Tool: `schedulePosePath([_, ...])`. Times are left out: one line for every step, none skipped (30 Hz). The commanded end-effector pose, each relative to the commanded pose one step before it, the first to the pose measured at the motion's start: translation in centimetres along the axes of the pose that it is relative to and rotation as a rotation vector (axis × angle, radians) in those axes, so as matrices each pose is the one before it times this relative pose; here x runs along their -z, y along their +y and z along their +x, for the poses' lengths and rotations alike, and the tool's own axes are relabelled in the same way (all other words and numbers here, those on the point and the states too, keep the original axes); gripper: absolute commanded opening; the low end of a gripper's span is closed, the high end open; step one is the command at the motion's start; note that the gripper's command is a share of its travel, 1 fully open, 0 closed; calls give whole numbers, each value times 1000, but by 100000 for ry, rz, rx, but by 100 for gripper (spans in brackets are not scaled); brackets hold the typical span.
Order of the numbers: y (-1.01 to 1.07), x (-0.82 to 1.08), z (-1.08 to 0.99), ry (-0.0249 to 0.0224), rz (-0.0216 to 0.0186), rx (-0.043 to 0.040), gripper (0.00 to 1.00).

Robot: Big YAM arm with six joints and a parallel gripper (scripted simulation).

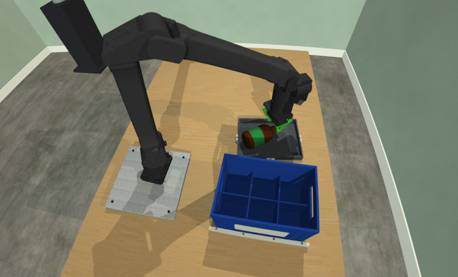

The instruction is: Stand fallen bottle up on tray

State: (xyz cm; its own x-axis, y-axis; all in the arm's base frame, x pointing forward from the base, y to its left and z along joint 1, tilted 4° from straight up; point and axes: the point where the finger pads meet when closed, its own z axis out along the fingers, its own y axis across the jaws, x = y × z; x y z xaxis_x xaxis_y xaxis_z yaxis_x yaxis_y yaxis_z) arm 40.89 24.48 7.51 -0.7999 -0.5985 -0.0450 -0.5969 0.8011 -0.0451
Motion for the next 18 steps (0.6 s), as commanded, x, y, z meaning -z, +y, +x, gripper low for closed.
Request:
schedulePosePath([-378, -269, -93, -710, 243, 122, 61])
schedulePosePath([-65, 903, -101, -1891, 184, -82, 61])
schedulePosePath([-3, -373, -12, 359, -33, 14, 61])
schedulePosePath([8, -462, 75, 822, -78, 33, 61])
schedulePosePath([9, -487, 81, 868, -83, 25, 61])
schedulePosePath([4, -418, 67, 706, -68, 2, 61])
schedulePosePath([-13, -161, 15, 129, -11, -31, 61])
schedulePosePath([-17, -108, 4, 3, 1, -36, 61])
schedulePosePath([-33, 139, -45, -547, 55, -58, 61])
schedulePosePath([-39, 220, -62, -731, 74, -69, 61])
schedulePosePath([-25, 65, -34, -394, 40, -48, 61])
schedulePosePath([0, -216, 24, 223, -22, -6, 61])
schedulePosePath([28, -450, 73, 737, -74, 43, 61])
schedulePosePath([38, -444, 72, 723, -74, 67, 61])
schedulePosePath([21, -117, -1, -1, -3, 47, 61])
schedulePosePath([15, -114, 0, -7, -1, 34, 61])
schedulePosePath([0, 0, 0, 0, 0, 0, 61])
schedulePosePath([0, 0, 0, 0, 0, 0, 61])
